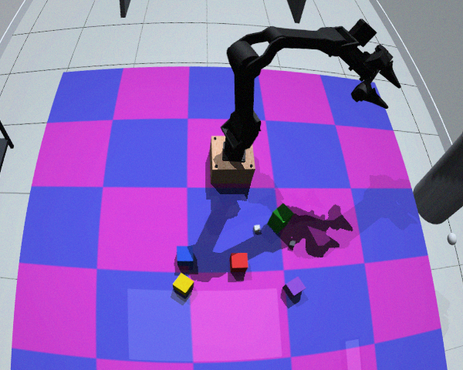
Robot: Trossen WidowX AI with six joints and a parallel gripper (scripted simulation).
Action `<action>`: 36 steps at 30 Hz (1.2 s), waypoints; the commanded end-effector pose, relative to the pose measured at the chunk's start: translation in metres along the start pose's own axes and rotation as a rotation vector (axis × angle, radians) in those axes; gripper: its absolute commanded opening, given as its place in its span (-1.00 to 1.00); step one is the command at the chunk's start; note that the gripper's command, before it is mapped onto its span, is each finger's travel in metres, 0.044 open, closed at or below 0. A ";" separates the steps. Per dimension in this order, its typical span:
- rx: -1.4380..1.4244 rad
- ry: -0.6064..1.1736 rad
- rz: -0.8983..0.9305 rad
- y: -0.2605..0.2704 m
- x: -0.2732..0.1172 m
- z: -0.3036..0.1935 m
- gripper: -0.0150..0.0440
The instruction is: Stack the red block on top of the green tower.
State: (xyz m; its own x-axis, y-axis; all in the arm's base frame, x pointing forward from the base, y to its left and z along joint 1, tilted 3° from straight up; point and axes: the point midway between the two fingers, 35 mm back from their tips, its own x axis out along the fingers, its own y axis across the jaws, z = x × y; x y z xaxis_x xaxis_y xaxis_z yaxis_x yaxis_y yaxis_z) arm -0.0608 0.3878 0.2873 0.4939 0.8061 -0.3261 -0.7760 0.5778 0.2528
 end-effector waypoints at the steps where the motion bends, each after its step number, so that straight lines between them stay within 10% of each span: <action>1: -0.036 0.016 -0.056 -0.021 0.018 0.002 1.00; 36: -0.089 0.499 -0.608 -0.305 0.120 -0.008 1.00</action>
State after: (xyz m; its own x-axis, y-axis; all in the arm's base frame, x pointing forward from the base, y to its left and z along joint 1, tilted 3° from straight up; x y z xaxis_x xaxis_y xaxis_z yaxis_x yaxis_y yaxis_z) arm 0.2179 0.3211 0.1732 0.6453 0.2311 -0.7281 -0.4796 0.8645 -0.1506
